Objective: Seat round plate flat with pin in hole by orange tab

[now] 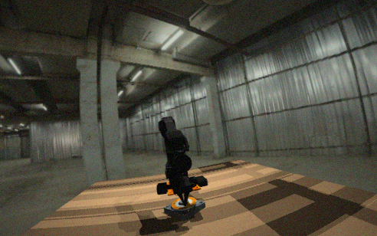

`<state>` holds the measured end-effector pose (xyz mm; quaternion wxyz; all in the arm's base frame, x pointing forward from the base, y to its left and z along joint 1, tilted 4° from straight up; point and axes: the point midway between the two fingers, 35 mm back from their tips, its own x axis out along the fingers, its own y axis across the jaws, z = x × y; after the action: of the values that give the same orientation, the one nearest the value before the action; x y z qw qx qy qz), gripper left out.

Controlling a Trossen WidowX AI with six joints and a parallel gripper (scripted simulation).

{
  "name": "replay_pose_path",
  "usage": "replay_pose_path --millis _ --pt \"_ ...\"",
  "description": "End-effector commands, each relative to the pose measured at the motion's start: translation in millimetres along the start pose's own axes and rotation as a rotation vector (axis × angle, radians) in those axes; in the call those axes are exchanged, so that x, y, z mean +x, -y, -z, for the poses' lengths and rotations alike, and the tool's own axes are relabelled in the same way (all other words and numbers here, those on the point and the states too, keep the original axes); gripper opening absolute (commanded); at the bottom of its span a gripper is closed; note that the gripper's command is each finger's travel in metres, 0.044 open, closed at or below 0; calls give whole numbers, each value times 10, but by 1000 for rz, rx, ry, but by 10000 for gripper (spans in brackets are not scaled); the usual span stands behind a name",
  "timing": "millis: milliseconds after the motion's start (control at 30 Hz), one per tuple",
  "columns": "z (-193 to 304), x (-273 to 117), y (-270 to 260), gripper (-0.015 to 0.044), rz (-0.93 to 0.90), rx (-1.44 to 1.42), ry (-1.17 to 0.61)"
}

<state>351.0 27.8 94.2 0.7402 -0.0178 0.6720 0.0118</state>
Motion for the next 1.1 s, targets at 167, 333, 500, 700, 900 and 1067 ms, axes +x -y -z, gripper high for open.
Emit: replay_pose_path --millis 167,333,500,700,900,1067 --pt "30 27 -132 0 3 1 -2" --pt "48 39 -191 0 3 1 -3" --pt "64 40 -220 0 3 1 -3" --pt "82 40 -262 0 2 1 -3" --pt "106 41 -307 0 2 1 -3" --pt "134 41 -341 0 2 1 -3"
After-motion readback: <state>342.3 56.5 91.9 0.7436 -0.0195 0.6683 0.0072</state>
